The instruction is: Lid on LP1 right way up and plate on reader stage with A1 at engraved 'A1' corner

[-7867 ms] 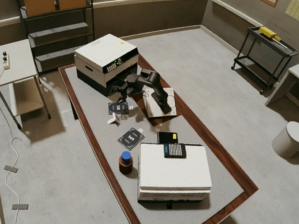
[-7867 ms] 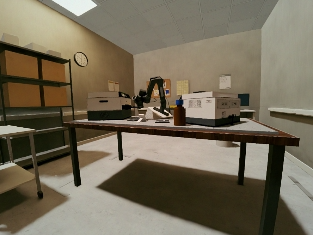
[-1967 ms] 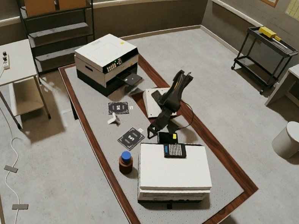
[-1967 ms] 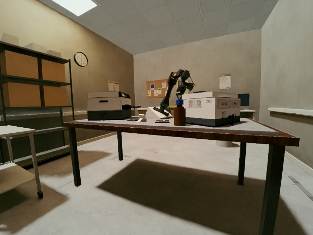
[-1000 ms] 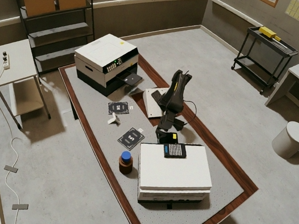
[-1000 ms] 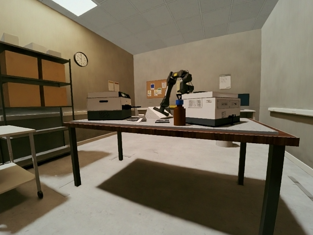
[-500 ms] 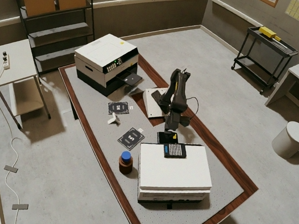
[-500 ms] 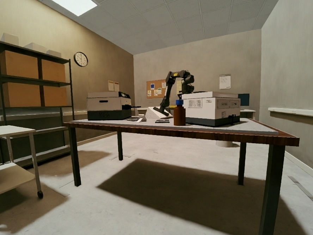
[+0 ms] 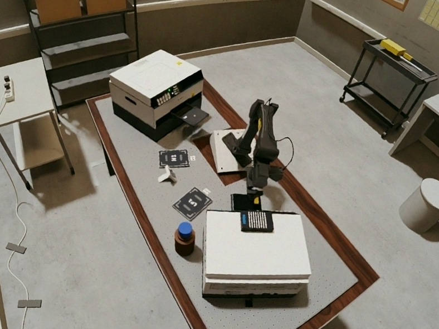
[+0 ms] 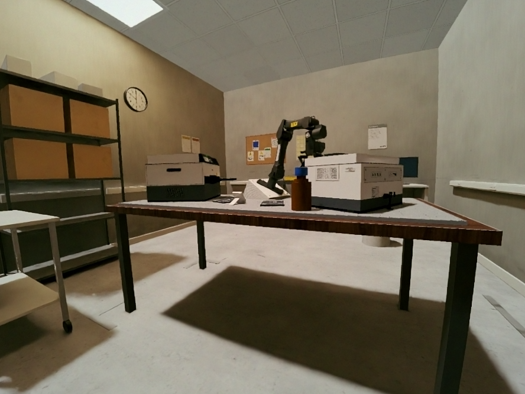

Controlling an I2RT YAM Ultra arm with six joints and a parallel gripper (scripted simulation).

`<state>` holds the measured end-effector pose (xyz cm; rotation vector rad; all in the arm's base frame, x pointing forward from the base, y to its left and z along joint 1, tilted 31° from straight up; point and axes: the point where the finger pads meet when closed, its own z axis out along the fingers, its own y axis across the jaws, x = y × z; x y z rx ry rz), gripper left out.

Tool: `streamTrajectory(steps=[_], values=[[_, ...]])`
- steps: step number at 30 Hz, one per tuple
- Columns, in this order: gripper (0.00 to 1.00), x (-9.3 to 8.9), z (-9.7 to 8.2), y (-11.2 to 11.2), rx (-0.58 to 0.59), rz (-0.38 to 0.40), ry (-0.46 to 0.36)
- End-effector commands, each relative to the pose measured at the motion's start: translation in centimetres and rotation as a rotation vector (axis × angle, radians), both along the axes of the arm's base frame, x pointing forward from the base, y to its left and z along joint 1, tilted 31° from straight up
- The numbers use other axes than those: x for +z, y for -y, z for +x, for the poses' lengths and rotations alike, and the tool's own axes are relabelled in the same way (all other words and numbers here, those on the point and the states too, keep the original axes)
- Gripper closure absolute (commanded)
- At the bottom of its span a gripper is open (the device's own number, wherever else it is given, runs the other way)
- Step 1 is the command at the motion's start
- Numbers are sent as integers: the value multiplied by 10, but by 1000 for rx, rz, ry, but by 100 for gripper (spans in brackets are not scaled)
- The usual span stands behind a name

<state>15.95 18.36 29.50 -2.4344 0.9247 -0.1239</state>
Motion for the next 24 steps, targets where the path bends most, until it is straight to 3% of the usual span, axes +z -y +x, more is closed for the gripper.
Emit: streamTrajectory(steps=[1, 5, 6, 9, 14, 15, 16, 24], values=[[0, 7, -3, 3, 3, 9, 11], [0, 7, -3, 3, 3, 9, 11], [0, 15, -8, 4, 14, 25, 32], [0, 1, -5, 0, 8, 16, 17], [0, -2, -3, -2, 5, 15, 17], [0, 4, -2, -3, 4, 34, 31], [0, -4, -3, -3, 7, 17, 15], [0, -14, 0, -8, 5, 16, 16]])
